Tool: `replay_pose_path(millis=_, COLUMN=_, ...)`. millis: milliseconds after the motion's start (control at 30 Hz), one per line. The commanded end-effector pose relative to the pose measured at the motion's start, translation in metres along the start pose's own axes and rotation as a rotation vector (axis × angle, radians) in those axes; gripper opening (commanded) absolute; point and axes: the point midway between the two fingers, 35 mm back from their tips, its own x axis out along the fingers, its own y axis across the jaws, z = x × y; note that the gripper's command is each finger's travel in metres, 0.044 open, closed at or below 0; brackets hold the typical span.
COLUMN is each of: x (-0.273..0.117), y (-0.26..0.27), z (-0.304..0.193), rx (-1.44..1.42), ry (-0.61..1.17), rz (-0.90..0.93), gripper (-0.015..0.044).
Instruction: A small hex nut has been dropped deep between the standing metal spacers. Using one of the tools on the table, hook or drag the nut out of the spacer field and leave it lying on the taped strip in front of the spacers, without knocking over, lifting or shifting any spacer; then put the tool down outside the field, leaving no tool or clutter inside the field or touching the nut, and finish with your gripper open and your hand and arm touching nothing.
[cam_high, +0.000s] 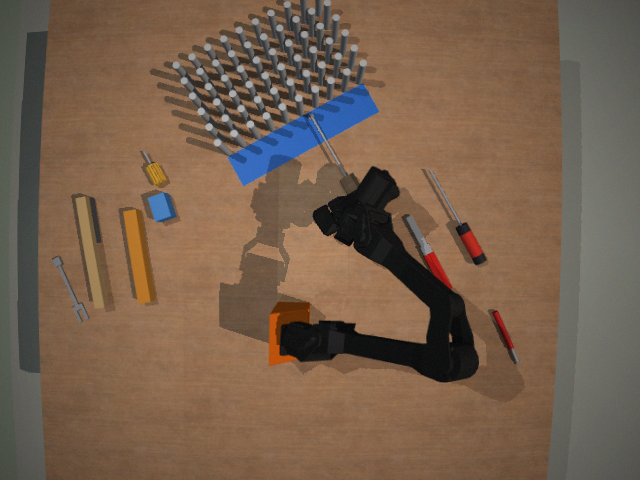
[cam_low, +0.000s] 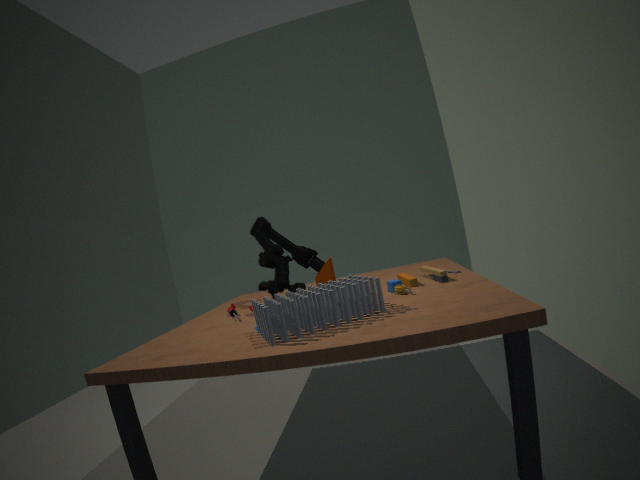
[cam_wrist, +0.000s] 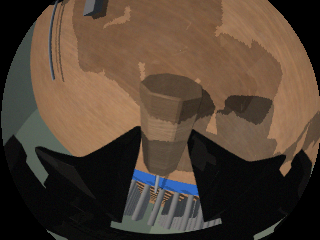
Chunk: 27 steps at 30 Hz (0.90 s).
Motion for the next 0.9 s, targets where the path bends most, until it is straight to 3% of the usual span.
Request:
replay_pose_path(millis=0, x=-0.005, y=0.004, z=-0.003, rx=0.01, ry=0.005, rz=0.008, gripper=0.0)
replay_pose_path(millis=867, x=-0.024, y=0.009, z=0.006, rx=0.014, ry=0.004, rz=0.009, gripper=0.0)
